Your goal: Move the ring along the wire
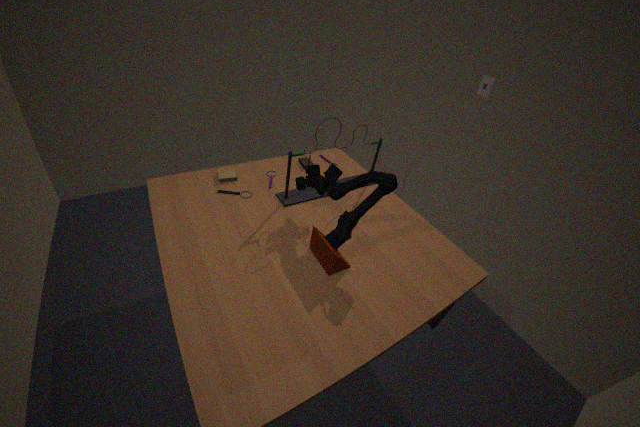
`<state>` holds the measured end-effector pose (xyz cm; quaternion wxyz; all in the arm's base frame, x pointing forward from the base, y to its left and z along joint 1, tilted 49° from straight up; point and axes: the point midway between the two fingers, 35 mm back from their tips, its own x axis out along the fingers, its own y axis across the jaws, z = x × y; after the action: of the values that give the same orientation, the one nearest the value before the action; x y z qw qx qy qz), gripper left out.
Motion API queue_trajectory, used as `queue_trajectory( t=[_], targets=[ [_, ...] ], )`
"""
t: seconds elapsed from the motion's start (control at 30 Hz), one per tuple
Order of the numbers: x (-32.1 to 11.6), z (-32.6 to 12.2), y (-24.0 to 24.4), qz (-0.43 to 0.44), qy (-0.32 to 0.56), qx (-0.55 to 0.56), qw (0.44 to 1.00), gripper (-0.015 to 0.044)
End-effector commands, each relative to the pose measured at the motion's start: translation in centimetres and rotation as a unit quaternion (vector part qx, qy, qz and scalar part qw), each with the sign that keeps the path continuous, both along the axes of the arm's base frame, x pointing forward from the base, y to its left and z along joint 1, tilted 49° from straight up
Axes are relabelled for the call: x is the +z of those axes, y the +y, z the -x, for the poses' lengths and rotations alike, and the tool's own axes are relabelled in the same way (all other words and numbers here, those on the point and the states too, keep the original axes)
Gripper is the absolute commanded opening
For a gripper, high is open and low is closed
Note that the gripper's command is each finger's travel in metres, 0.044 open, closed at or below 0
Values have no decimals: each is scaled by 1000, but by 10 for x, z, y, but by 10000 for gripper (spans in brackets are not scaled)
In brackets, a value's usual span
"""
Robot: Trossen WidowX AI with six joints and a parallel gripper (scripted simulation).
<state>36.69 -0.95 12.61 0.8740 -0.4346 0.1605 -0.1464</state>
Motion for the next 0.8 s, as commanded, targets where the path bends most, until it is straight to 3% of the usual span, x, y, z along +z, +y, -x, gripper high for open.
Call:
queue_trajectory(
  t=[0.0,0.77],
  targets=[
    [-6,0,5,-11,-1,-1,1000,-150],
    [-24,0,21,-18,-1,0,1000,-150]
  ],
)
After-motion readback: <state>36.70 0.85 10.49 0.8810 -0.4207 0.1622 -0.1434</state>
